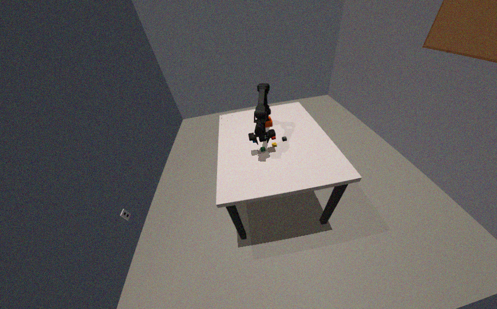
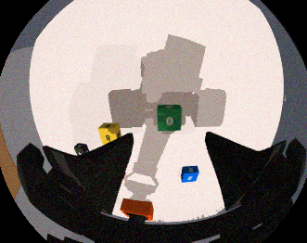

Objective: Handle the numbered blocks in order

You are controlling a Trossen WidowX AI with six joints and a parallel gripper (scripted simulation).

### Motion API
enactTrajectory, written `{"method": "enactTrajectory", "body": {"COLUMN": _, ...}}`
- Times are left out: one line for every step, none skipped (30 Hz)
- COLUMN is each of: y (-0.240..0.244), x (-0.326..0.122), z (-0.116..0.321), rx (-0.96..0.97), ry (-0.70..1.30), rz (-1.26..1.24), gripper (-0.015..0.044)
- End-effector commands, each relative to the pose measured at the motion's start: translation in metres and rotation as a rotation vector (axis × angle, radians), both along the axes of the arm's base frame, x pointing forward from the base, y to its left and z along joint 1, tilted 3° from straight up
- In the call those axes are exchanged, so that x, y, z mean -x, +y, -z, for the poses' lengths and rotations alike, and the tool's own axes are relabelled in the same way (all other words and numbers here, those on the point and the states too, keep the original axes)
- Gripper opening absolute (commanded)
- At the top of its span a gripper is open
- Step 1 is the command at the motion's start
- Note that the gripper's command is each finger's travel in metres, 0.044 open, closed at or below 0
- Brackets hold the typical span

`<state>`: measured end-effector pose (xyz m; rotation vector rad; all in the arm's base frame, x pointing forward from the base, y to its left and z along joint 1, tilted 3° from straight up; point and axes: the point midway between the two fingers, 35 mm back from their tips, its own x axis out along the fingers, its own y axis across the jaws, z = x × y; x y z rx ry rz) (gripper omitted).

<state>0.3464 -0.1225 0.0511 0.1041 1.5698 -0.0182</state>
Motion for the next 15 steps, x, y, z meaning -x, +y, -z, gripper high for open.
{"method": "enactTrajectory", "body": {"y": -0.0034, "x": 0.0000, "z": -0.0551, "rx": 0.012, "ry": -0.028, "rz": -0.001, "gripper": 0.0216}}
{"method": "enactTrajectory", "body": {"y": -0.0034, "x": 0.0004, "z": -0.0577, "rx": 0.012, "ry": -0.028, "rz": -0.001, "gripper": 0.0190}}
{"method": "enactTrajectory", "body": {"y": -0.0034, "x": 0.0004, "z": -0.0577, "rx": 0.012, "ry": -0.028, "rz": -0.001, "gripper": 0.0164}}
{"method": "enactTrajectory", "body": {"y": -0.0034, "x": 0.0004, "z": -0.0577, "rx": 0.012, "ry": -0.028, "rz": -0.001, "gripper": 0.0137}}
{"method": "enactTrajectory", "body": {"y": -0.0034, "x": 0.0004, "z": -0.0577, "rx": 0.012, "ry": -0.028, "rz": -0.001, "gripper": 0.0120}}
{"method": "enactTrajectory", "body": {"y": -0.0034, "x": 0.0004, "z": -0.0577, "rx": 0.012, "ry": -0.028, "rz": -0.001, "gripper": 0.0120}}
{"method": "enactTrajectory", "body": {"y": -0.0034, "x": 0.0004, "z": -0.0577, "rx": 0.012, "ry": -0.028, "rz": -0.001, "gripper": 0.0120}}
{"method": "enactTrajectory", "body": {"y": -0.0034, "x": 0.0004, "z": -0.0577, "rx": 0.012, "ry": -0.028, "rz": -0.001, "gripper": 0.0120}}
{"method": "enactTrajectory", "body": {"y": -0.0034, "x": 0.0004, "z": -0.0577, "rx": 0.012, "ry": -0.028, "rz": -0.001, "gripper": 0.0120}}
{"method": "enactTrajectory", "body": {"y": -0.0034, "x": 0.0004, "z": -0.0577, "rx": 0.012, "ry": -0.028, "rz": -0.001, "gripper": 0.0120}}
{"method": "enactTrajectory", "body": {"y": -0.0034, "x": 0.0004, "z": -0.0577, "rx": 0.012, "ry": -0.028, "rz": -0.001, "gripper": 0.0120}}
{"method": "enactTrajectory", "body": {"y": -0.0034, "x": 0.0004, "z": -0.0577, "rx": 0.012, "ry": -0.028, "rz": -0.001, "gripper": 0.0120}}
{"method": "enactTrajectory", "body": {"y": -0.0034, "x": 0.0004, "z": -0.0577, "rx": 0.012, "ry": -0.028, "rz": -0.001, "gripper": 0.0120}}
{"method": "enactTrajectory", "body": {"y": -0.0034, "x": 0.0004, "z": -0.0577, "rx": 0.012, "ry": -0.028, "rz": -0.001, "gripper": 0.0120}}
{"method": "enactTrajectory", "body": {"y": -0.0034, "x": 0.0004, "z": -0.0577, "rx": 0.012, "ry": -0.028, "rz": -0.001, "gripper": 0.0120}}
